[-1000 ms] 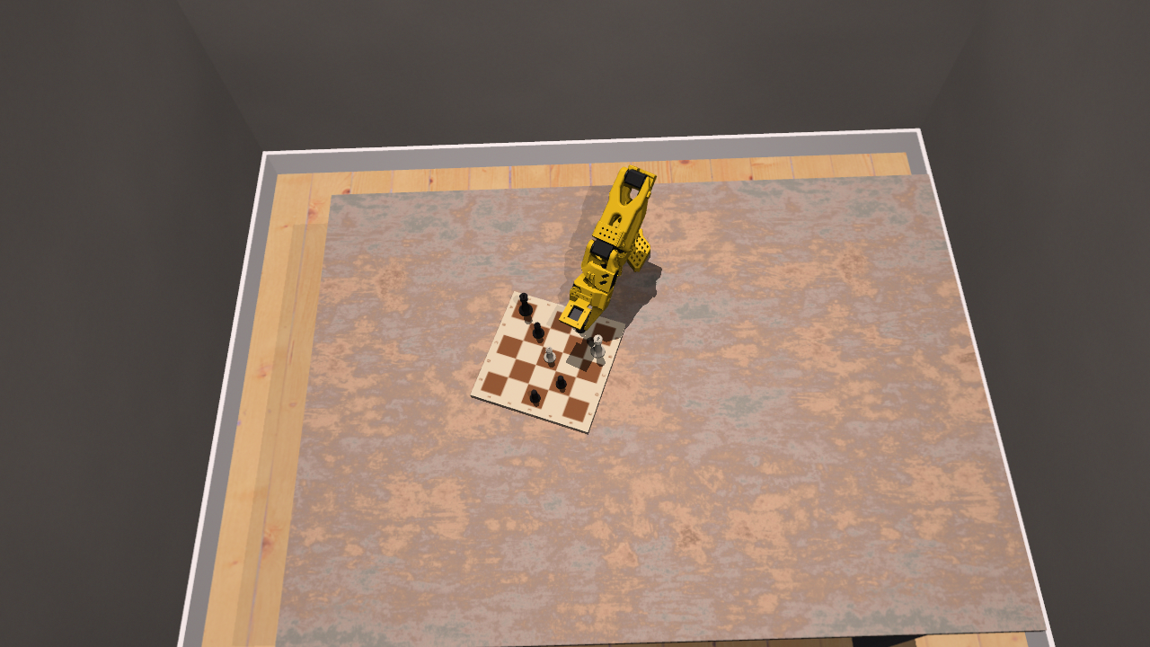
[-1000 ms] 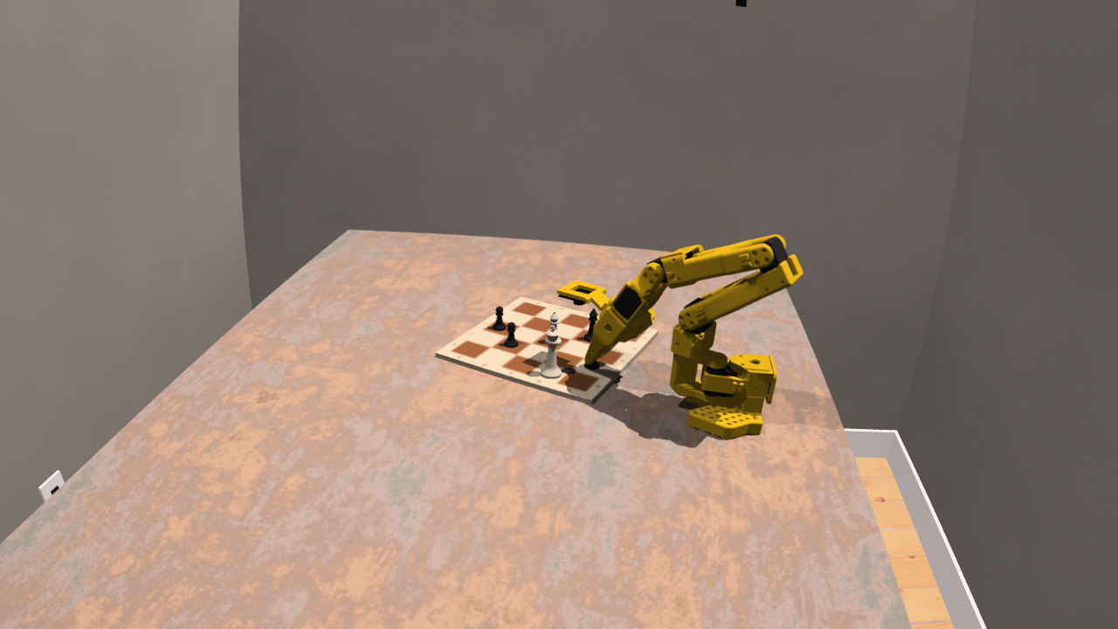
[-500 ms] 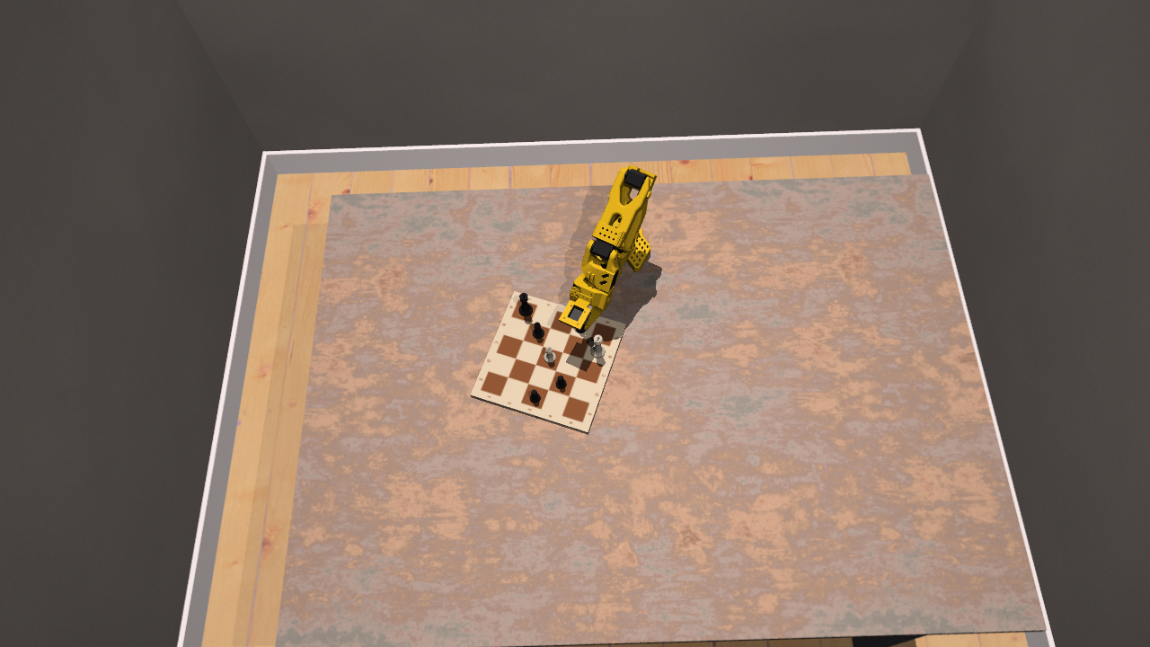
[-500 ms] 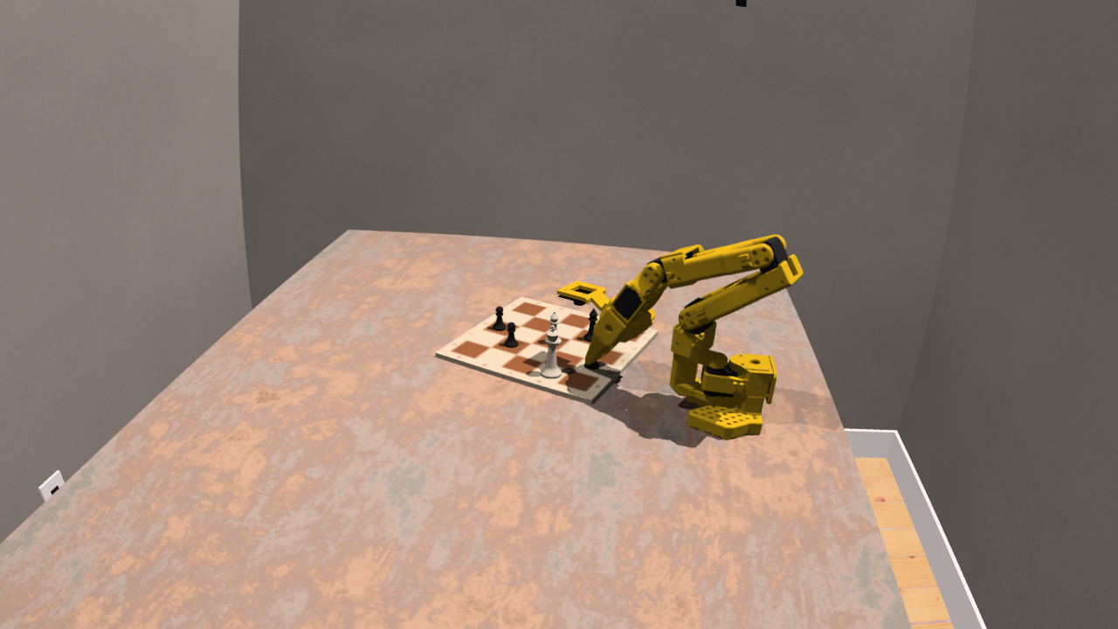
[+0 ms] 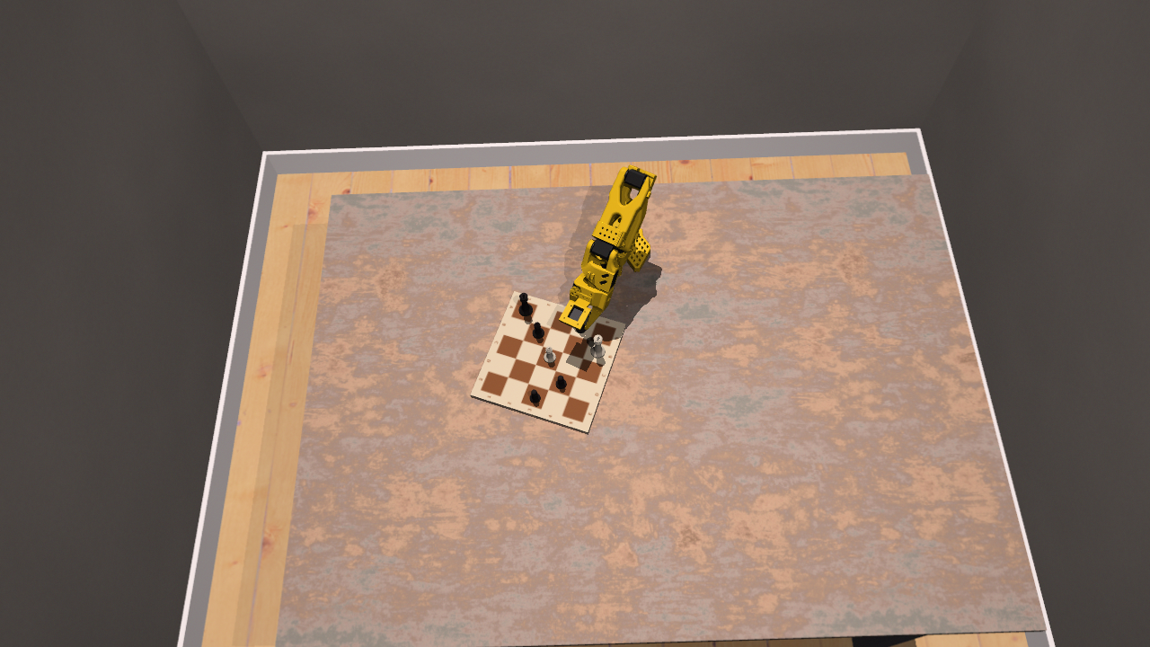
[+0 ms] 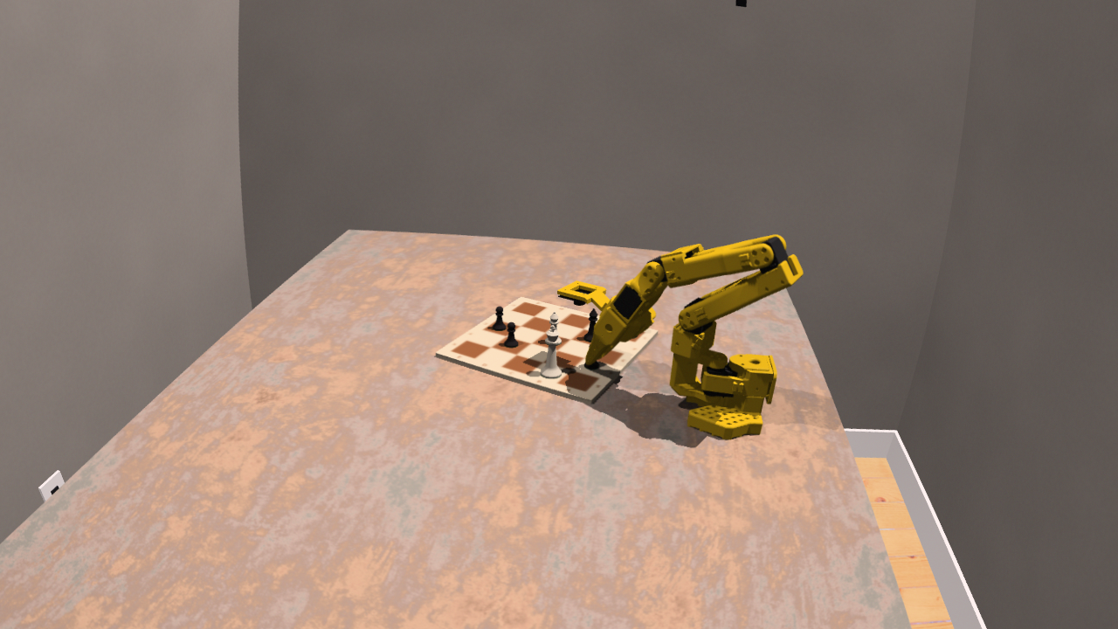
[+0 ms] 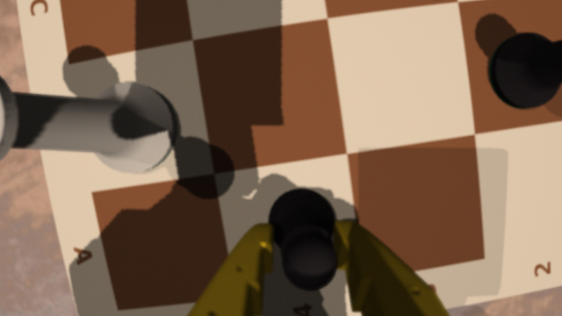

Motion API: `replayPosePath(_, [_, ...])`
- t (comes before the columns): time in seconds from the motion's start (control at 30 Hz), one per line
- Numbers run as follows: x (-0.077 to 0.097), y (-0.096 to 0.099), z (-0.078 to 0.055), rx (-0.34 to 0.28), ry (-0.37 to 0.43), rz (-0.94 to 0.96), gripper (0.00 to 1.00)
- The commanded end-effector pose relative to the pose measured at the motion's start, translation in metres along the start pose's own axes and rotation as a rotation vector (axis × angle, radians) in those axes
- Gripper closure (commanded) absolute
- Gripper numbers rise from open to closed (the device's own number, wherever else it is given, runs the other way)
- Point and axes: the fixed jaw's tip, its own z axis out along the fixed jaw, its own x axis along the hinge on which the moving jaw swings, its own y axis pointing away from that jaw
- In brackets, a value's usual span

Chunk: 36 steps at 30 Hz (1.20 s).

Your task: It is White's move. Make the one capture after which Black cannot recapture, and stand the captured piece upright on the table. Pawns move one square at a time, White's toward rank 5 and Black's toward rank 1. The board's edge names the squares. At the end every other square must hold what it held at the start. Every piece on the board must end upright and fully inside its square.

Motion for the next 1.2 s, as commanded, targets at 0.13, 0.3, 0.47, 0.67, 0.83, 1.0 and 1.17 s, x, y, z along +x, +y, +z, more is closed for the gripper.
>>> replayPosePath(0.13, [-0.0024, 0.0009, -0.0016, -0.003, -0.009, -0.003, 0.91])
replayPosePath(0.3, [-0.0024, 0.0005, -0.0015, -0.002, -0.009, -0.003, 0.91])
replayPosePath(0.47, [-0.0026, 0.0004, -0.0016, -0.002, -0.009, -0.002, 0.91])
replayPosePath(0.67, [-0.0051, -0.0009, -0.0023, 0.002, -0.009, 0.004, 0.91])
replayPosePath(0.83, [-0.0052, -0.0010, -0.0023, 0.002, -0.009, 0.005, 0.91])
replayPosePath(1.0, [-0.0048, -0.0012, -0.0021, 0.003, -0.009, 0.006, 0.91])
replayPosePath(1.17, [-0.0030, -0.0023, -0.0012, 0.007, -0.009, 0.012, 0.91])
